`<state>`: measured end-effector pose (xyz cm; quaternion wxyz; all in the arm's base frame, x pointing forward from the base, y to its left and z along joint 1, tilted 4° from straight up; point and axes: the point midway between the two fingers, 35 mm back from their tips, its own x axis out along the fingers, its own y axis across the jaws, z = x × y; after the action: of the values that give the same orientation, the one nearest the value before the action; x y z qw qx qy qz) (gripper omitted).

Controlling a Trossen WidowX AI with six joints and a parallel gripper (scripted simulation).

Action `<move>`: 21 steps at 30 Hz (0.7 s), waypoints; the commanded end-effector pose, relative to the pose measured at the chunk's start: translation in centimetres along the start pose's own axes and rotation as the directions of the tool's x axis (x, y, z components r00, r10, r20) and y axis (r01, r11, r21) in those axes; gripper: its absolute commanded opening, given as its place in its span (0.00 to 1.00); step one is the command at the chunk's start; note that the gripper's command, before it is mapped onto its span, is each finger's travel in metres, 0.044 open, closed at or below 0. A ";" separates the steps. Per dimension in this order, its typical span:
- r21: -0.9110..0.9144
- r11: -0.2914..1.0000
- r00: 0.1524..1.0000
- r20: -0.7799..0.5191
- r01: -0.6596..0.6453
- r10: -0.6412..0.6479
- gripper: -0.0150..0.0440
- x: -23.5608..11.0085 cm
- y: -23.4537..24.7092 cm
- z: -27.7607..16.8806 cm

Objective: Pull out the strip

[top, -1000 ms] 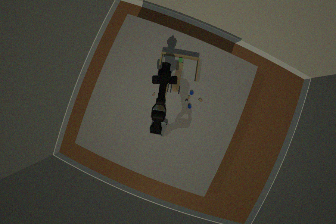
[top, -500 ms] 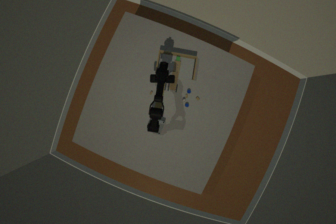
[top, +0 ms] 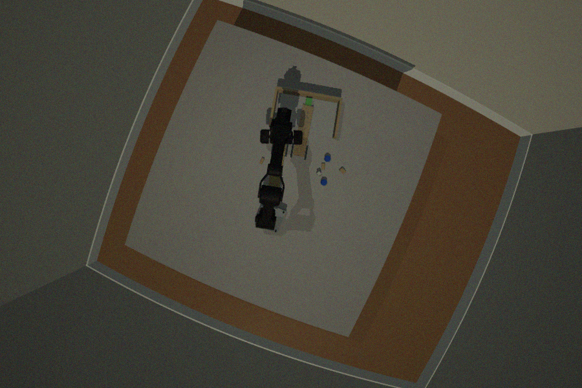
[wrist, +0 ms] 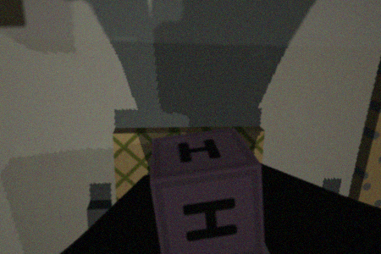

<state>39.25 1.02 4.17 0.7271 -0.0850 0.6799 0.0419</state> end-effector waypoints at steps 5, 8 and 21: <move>0.000 1.000 1.000 0.000 0.000 0.000 0.29 -0.1 0.0 -0.1; 0.000 1.000 1.000 0.000 0.000 0.000 0.25 -0.8 0.1 -0.9; -0.003 1.000 1.000 -0.002 -0.001 0.001 0.25 -4.1 0.9 -5.7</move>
<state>34.60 1.11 7.18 0.7265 -0.0868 0.6803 0.0440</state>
